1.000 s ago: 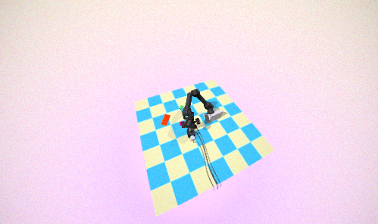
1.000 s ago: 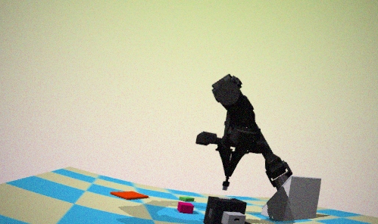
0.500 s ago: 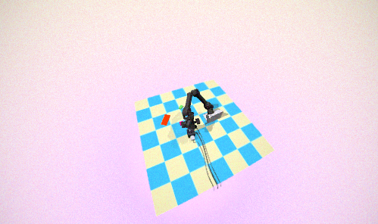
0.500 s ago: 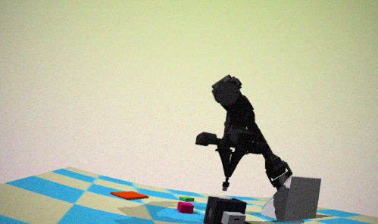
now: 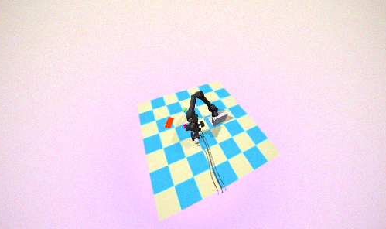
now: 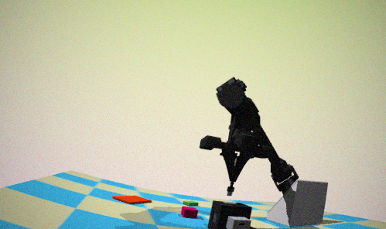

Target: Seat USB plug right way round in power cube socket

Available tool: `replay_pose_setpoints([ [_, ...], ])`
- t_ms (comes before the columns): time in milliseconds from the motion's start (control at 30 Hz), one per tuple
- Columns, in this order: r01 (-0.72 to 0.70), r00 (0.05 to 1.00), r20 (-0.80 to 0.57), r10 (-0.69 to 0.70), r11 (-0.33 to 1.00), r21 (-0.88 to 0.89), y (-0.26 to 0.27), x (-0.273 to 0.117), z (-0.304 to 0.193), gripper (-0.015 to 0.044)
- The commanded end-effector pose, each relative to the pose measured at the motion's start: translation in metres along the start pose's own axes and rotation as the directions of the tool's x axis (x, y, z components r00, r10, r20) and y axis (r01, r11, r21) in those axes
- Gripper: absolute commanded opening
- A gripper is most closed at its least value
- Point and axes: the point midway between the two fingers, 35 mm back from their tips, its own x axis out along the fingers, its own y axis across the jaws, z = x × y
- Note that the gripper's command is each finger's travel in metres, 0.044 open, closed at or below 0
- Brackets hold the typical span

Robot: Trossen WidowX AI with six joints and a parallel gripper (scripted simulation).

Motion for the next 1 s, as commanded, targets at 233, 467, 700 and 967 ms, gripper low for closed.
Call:
replay_pose_setpoints([
  [233,-0.002,1.000,0.014,0.002,1.000,-0.006,0.0004,0.0013,0.0015,0.0000],
  [467,-0.002,1.000,0.020,0.002,1.000,-0.007,0.0004,0.0021,0.0019,0.0000],
  [700,-0.002,1.000,0.026,0.002,1.000,-0.008,0.0004,0.0029,0.0024,0.0000],
  [967,-0.002,0.999,0.032,0.002,1.000,-0.009,0.0004,0.0039,0.0030,0.0000],
])
